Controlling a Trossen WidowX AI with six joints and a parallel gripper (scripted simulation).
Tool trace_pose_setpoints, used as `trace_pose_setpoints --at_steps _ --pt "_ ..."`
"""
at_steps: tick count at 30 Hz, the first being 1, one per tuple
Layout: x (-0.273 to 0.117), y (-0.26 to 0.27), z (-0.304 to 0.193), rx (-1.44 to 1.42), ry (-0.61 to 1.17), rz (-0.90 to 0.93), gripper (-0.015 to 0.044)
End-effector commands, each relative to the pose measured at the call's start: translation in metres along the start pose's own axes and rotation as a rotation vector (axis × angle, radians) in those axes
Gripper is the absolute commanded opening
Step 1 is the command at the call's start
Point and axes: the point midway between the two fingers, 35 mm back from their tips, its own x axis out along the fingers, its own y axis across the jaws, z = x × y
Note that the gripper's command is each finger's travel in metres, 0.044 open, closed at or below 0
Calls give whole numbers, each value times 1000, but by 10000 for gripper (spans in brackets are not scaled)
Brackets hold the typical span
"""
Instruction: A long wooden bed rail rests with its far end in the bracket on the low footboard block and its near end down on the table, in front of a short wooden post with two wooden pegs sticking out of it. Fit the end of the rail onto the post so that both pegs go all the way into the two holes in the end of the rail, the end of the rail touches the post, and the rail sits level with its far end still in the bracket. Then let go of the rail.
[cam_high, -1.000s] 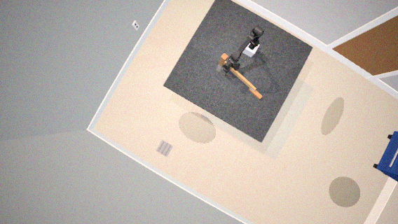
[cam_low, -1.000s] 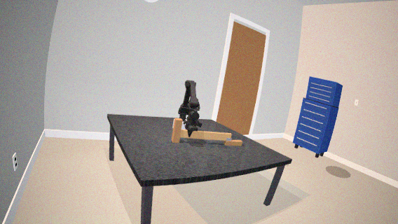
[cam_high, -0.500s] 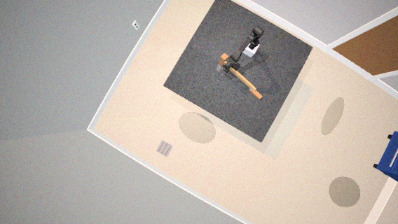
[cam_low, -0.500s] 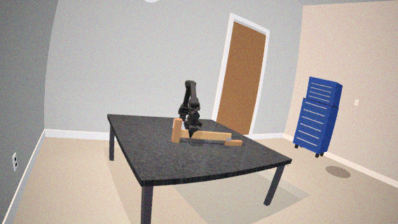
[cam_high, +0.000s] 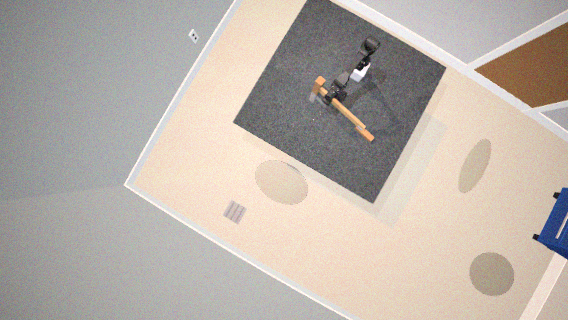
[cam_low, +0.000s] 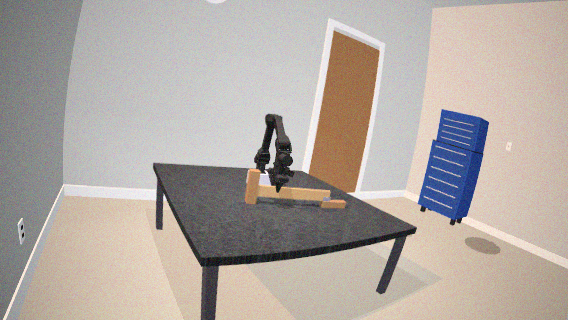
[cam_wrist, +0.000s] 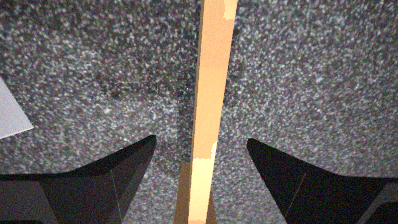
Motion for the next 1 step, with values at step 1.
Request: trace_pose_setpoints --at_steps 1 --pt "-1 0 1 4 -1 1 440"
